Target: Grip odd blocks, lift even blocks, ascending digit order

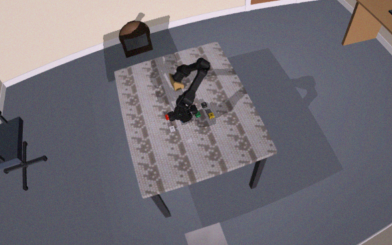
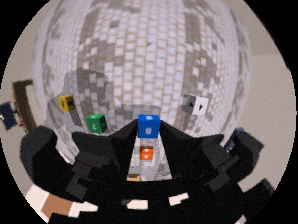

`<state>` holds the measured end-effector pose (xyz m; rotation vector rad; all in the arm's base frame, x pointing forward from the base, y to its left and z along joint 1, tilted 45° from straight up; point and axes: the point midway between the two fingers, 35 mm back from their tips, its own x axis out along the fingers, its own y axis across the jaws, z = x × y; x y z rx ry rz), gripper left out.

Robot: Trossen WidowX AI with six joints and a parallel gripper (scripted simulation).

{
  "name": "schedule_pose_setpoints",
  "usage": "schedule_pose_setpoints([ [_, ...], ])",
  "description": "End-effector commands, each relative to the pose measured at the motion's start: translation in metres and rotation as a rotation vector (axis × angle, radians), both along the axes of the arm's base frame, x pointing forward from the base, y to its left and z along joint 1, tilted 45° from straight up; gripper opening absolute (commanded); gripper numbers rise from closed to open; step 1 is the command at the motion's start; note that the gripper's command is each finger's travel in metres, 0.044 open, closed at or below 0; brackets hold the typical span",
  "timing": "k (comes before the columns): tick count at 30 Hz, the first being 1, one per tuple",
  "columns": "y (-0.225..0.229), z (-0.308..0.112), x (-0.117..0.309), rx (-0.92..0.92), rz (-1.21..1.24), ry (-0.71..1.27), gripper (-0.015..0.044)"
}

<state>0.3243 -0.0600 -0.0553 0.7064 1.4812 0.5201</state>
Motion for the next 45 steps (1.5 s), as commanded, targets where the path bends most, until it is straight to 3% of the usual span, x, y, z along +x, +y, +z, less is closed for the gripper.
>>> schedule_pose_setpoints([
  [1, 0.002, -0.002, 0.001, -0.004, 0.003, -0.002, 0.0120],
  [18, 0.010, -0.010, 0.001, -0.003, 0.003, -0.003, 0.0120],
  [29, 0.010, -0.010, 0.001, -0.003, 0.003, -0.003, 0.0400],
  [39, -0.016, 0.015, 0.000, -0.005, 0.003, -0.002, 0.0400],
  [45, -0.066, 0.065, -0.002, -0.009, 0.003, -0.001, 0.0242],
])
